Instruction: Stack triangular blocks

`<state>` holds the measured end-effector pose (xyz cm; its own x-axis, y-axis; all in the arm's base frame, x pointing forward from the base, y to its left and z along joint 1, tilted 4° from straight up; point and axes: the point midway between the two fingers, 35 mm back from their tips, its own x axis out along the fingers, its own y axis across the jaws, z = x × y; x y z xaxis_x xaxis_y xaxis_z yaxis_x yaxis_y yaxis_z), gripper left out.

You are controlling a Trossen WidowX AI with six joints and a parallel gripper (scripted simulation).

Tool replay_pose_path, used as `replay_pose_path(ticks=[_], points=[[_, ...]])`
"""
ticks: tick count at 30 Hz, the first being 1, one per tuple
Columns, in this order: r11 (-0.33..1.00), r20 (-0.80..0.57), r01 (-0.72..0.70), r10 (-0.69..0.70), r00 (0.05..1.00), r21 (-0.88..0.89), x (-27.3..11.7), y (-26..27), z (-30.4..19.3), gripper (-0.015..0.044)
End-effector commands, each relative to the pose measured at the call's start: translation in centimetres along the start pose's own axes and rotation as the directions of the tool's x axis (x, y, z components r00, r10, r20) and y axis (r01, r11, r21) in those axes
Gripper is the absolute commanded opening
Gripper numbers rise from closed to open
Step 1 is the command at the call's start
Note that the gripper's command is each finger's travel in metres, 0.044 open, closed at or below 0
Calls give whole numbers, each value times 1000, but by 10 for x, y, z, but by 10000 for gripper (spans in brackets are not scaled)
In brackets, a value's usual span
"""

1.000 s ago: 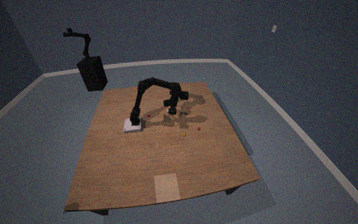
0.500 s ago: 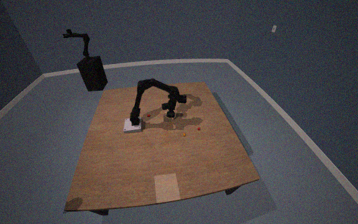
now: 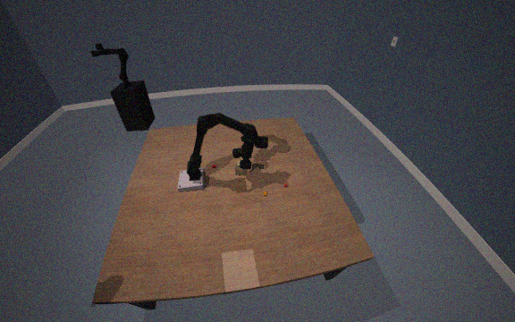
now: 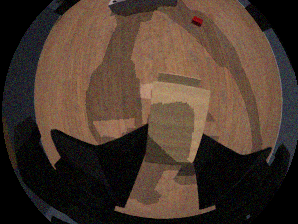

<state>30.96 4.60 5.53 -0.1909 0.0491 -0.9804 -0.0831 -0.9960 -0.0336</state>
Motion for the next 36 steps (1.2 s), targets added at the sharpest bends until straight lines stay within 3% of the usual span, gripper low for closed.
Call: replay_pose_path(ticks=[1, 36], points=[[1000, -1, 7, -7, 1000, 4, 0, -1, 0, 0], [1000, -1, 9, -9, 1000, 6, 16, -2, 4, 0]])
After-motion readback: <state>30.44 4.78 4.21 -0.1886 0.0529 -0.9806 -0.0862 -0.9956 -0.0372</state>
